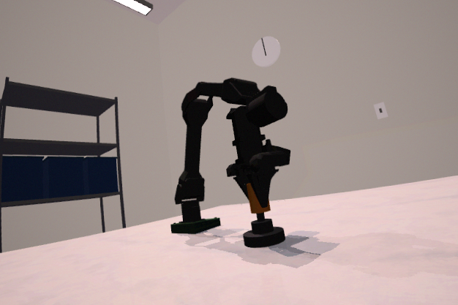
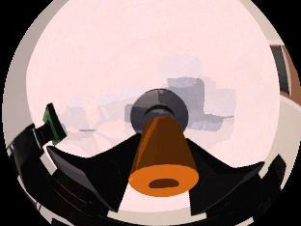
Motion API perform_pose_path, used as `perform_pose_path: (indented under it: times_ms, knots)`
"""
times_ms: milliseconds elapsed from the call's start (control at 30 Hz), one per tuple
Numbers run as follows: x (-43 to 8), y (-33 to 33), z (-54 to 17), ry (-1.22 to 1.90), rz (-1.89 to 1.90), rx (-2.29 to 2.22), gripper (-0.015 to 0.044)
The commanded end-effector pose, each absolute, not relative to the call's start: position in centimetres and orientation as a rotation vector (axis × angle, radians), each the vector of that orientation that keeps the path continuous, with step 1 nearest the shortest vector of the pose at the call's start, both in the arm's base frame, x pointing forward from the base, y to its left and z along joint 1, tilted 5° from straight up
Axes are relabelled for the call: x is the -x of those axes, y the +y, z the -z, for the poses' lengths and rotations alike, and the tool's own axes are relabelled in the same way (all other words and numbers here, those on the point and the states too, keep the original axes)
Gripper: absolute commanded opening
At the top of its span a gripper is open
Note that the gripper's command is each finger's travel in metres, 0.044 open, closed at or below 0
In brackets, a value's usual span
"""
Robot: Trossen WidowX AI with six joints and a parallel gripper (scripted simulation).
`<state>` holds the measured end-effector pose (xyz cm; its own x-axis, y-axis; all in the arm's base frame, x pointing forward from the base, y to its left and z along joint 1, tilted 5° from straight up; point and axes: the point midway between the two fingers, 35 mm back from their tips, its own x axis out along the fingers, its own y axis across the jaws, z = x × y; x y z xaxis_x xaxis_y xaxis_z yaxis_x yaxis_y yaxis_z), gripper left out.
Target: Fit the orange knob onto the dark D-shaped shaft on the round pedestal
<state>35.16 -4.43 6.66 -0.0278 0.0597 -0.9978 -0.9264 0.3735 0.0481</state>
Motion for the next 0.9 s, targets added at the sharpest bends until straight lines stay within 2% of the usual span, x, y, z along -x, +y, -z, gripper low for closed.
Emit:
perform_pose_path:
  times_ms: [0,400,867]
  knots:
    - [-35.30,-4.55,-6.98,1.473,-0.691,0.593,0.0000]
    - [-35.00,-4.49,-6.94,1.593,-0.082,-0.006,0.0000]
    - [-34.57,-4.32,-6.92,1.595,-0.061,-0.028,0.0000]
